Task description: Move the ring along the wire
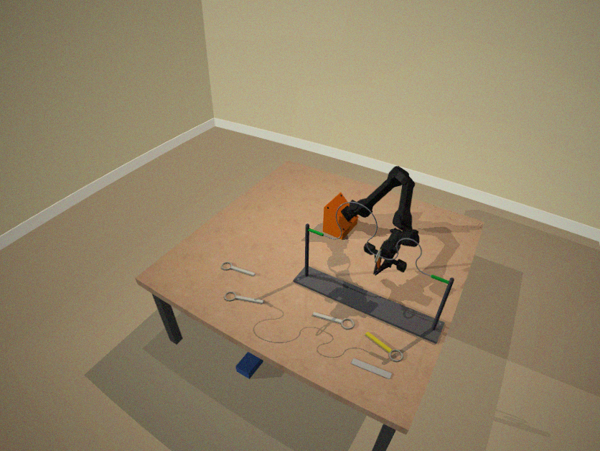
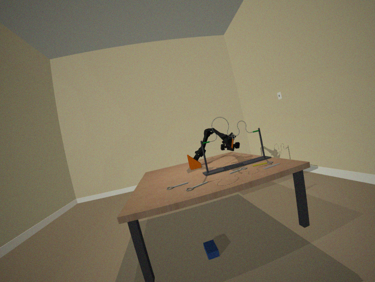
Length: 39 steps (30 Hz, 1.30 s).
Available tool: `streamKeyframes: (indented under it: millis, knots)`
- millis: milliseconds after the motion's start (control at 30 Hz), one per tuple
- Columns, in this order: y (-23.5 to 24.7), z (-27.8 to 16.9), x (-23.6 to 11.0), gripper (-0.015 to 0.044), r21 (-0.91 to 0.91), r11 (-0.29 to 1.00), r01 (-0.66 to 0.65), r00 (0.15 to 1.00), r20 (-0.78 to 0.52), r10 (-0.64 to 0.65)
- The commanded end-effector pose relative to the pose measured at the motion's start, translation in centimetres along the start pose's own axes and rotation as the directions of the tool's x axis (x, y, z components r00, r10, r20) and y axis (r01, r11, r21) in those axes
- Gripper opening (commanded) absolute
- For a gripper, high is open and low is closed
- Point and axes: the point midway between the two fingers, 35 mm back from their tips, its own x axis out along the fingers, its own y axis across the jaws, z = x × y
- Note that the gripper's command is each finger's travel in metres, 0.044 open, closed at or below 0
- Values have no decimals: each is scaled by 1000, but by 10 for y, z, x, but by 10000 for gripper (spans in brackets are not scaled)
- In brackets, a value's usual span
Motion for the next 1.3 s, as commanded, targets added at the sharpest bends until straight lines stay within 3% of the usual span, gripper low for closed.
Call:
streamKeyframes:
  millis: [0,667,1267]
  knots:
    - [-8,1,1,-150,-23,1000,19,1000,9,-19]
    - [-64,8,2,-150,-293,937,190,982,68,-178]
    - [-123,39,-9,-150,-600,698,391,919,207,-336]
